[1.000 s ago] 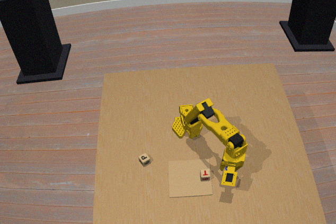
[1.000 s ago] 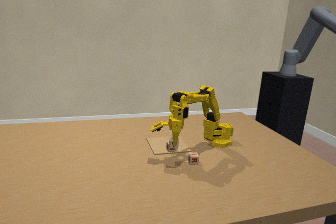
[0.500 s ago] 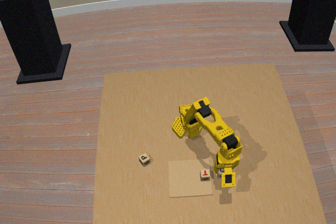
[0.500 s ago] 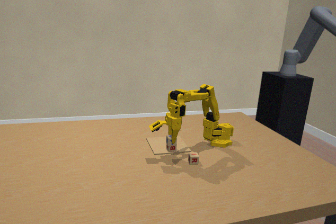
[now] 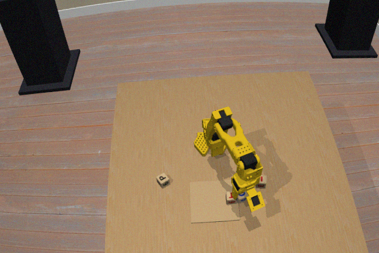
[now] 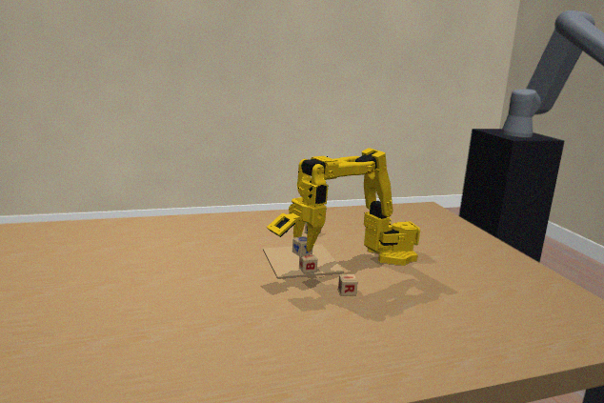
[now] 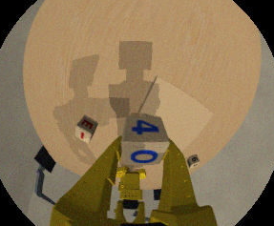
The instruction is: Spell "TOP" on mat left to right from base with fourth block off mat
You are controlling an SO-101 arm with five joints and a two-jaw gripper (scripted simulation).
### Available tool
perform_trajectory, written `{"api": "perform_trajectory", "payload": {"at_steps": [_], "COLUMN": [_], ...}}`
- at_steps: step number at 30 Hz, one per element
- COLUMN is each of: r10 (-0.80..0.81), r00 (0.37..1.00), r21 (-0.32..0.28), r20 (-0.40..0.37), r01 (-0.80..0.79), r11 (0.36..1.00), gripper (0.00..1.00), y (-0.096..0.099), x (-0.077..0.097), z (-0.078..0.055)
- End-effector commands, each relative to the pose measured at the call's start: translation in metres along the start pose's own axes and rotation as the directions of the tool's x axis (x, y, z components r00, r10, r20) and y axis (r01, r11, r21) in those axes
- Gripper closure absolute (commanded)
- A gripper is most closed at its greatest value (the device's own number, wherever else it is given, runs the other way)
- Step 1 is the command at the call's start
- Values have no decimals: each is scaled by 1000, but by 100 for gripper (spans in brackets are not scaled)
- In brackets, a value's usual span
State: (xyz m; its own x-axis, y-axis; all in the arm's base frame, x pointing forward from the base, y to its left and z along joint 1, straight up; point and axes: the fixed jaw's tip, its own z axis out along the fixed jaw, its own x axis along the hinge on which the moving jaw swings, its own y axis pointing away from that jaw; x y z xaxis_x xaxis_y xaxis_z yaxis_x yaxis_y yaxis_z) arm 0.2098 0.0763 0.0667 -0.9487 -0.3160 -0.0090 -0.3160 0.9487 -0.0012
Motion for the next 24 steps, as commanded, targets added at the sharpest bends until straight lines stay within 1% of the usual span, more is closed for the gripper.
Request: {"api": "perform_trajectory", "payload": {"at_steps": [1,6,12,14,24], "r10": [-115,-284,-472,-472,-716], "r00": [987,953,877,877,697], "r21": [18,42,66,66,89], "r20": [115,105,87,87,51], "r01": [114,281,468,468,711], "r11": [993,959,881,881,698], "gripper": [100,100,100,100,100], "y": [-9,-20,-33,-33,-51], "x": [-5,2,11,11,26], "z": [-20,-19,-17,-17,-15]}}
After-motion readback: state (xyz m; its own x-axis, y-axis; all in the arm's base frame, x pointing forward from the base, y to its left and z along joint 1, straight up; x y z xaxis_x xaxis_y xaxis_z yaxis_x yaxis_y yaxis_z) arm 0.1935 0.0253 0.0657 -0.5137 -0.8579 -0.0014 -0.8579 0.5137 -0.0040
